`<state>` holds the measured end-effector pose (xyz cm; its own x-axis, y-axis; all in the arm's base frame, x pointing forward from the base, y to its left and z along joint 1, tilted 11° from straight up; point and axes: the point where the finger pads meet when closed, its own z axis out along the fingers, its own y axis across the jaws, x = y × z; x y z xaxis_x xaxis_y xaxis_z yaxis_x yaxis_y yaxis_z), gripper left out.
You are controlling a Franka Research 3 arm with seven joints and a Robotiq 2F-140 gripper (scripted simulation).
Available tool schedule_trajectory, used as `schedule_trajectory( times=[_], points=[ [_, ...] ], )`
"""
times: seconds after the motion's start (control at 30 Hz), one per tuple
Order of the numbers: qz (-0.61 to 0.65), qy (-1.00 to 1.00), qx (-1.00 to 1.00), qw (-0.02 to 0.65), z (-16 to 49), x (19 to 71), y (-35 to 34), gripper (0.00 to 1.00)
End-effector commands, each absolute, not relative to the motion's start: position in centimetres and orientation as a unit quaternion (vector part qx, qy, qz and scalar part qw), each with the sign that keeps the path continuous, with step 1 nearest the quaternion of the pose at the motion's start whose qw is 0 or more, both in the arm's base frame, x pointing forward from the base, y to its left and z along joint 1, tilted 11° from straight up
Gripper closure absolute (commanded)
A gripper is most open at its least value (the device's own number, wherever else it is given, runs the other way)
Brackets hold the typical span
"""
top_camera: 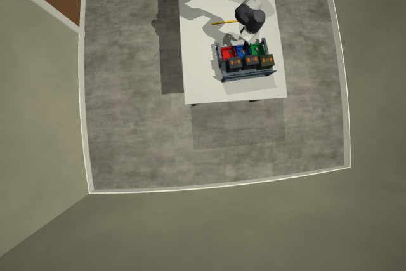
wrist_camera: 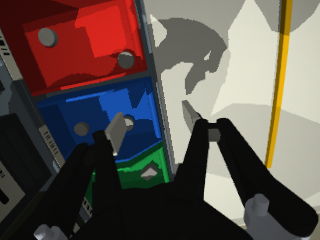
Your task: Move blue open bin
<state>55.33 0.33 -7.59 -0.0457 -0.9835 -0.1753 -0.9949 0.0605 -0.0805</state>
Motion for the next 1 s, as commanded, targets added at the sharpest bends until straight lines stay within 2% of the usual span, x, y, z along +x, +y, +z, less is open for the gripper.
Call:
schedule_trajectory(
  times=[0.0, 0.97],
  points=[
    [0.03, 0.725, -0.682, 0.092, -7.09, 55.46, 0.21, 0.43],
    [0.03, 0.725, -0.682, 0.092, -6.86, 55.3, 0.21, 0.43]
  ],
)
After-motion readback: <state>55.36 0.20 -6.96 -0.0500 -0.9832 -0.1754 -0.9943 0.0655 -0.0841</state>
